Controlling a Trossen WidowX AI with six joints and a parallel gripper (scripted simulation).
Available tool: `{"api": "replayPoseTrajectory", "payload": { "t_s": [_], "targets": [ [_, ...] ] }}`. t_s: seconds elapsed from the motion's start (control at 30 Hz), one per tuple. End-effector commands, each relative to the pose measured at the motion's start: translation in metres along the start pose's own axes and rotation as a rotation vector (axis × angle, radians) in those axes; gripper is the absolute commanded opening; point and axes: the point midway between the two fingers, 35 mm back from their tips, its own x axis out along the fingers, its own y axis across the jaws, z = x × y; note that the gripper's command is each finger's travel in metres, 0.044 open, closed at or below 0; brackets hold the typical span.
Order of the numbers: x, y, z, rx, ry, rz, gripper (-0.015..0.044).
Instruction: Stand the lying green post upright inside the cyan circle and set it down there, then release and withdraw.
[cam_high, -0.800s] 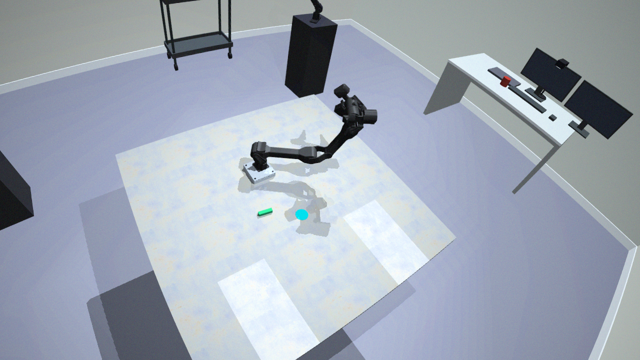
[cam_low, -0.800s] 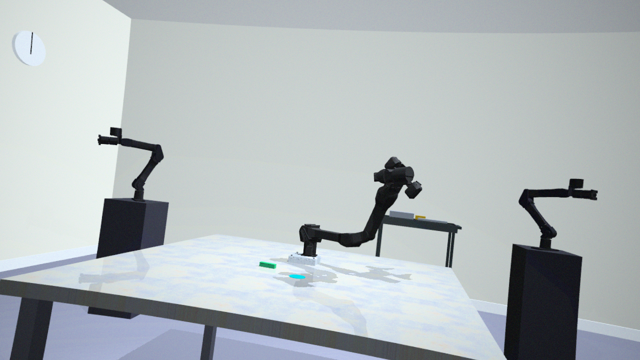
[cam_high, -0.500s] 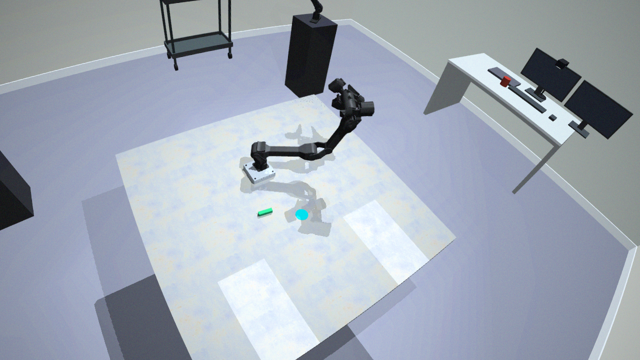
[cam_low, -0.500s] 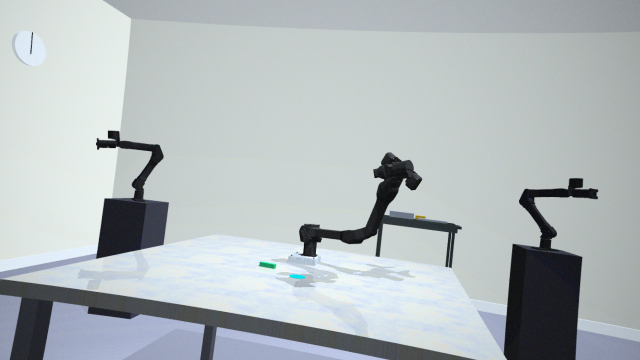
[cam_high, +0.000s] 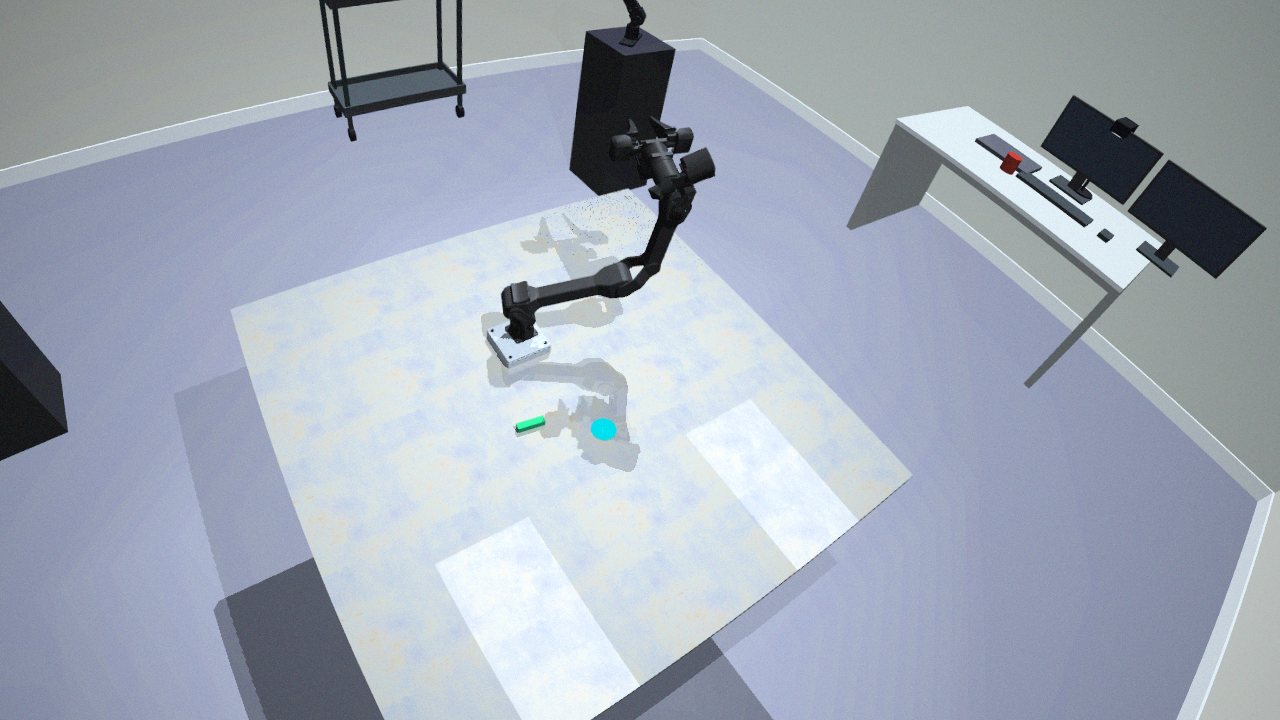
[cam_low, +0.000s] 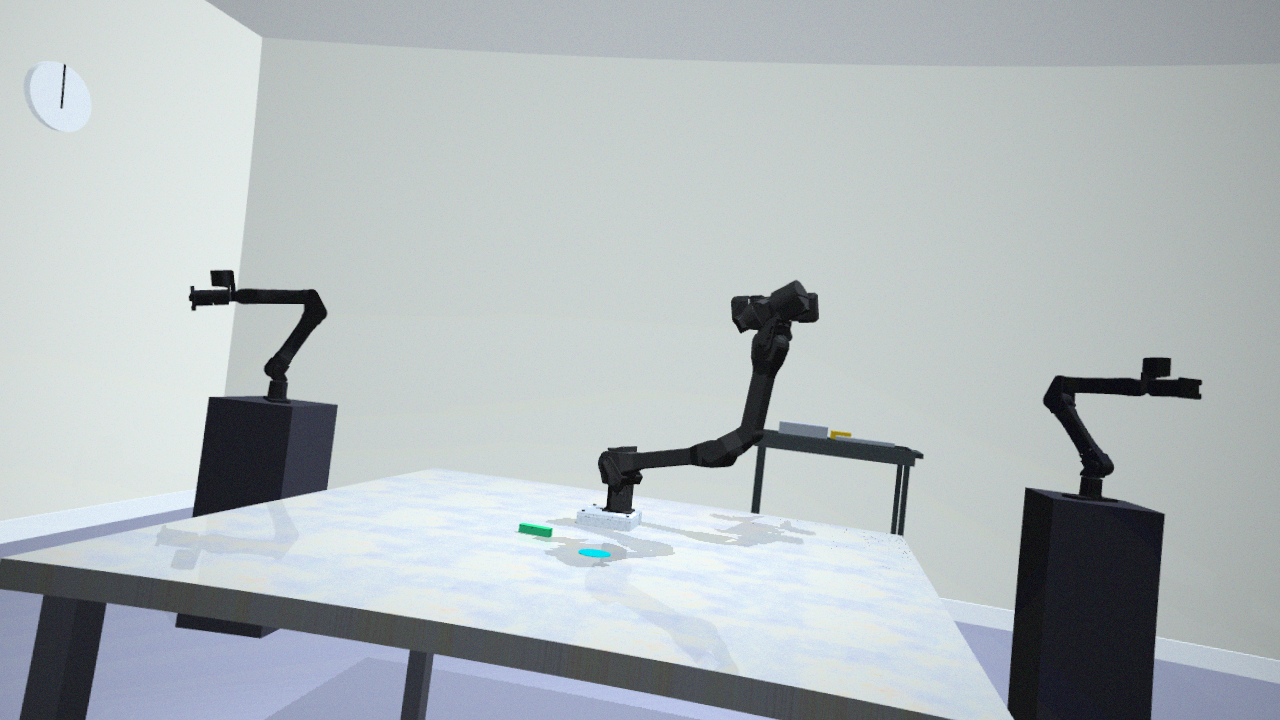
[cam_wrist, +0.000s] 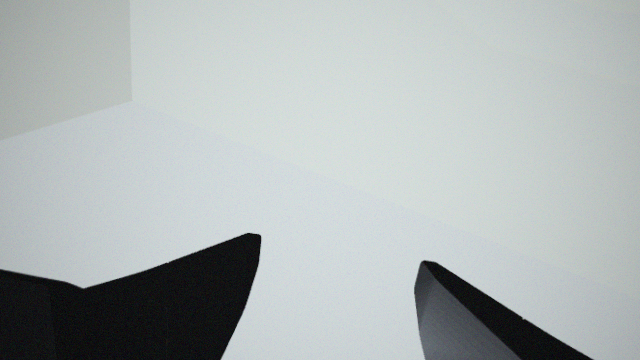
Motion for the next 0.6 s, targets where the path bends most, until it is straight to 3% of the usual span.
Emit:
{"api": "replayPoseTrajectory", "payload": {
  "t_s": [0.0, 0.57],
  "targets": [
    [0.019, -0.037, -0.017, -0.196, 0.041, -0.088, 0.0233],
    [0.051, -0.173, -0.062, -0.863, 0.317, -0.375, 0.0233]
  ]
}}
